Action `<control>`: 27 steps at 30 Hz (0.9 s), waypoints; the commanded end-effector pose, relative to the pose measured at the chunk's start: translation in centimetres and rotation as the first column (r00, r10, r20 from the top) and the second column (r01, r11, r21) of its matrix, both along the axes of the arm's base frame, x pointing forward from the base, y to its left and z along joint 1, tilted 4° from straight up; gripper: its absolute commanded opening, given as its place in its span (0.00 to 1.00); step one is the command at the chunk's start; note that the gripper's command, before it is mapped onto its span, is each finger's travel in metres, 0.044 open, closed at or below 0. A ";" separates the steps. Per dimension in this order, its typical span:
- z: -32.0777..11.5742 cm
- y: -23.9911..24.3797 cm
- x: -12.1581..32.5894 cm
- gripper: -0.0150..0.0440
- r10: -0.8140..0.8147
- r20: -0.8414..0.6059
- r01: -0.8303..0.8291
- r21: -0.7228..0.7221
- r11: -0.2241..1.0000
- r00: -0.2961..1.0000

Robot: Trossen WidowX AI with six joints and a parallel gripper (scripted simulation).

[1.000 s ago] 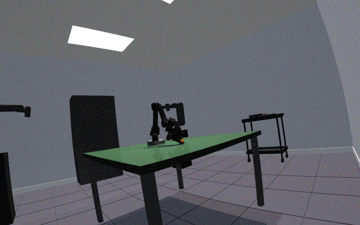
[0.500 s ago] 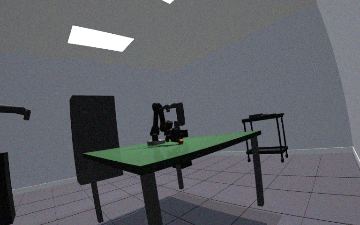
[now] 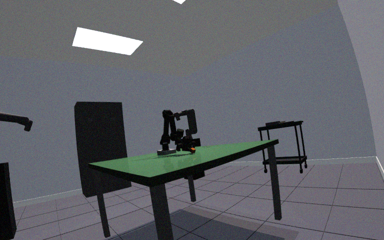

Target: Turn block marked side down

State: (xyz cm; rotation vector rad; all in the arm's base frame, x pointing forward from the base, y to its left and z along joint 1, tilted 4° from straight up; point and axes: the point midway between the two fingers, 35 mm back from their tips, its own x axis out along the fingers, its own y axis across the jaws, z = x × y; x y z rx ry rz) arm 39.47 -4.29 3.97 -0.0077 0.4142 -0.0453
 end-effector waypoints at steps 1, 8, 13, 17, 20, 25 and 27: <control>0.1 0.1 0.0 0.25 0.003 0.004 -0.003 0.007 1.000 1.000; 0.1 0.1 0.0 0.52 0.003 0.004 -0.003 0.007 1.000 1.000; 0.1 0.1 0.0 0.74 0.003 0.004 -0.003 0.007 1.000 1.000; 0.1 0.1 0.0 0.92 0.003 0.004 -0.003 0.007 1.000 1.000; 0.1 0.1 0.0 1.00 0.003 0.004 -0.003 0.007 1.000 1.000; 0.1 0.1 0.0 1.00 0.003 0.004 -0.003 0.007 1.000 1.000; 0.1 0.1 0.0 1.00 0.003 0.004 -0.003 0.007 1.000 1.000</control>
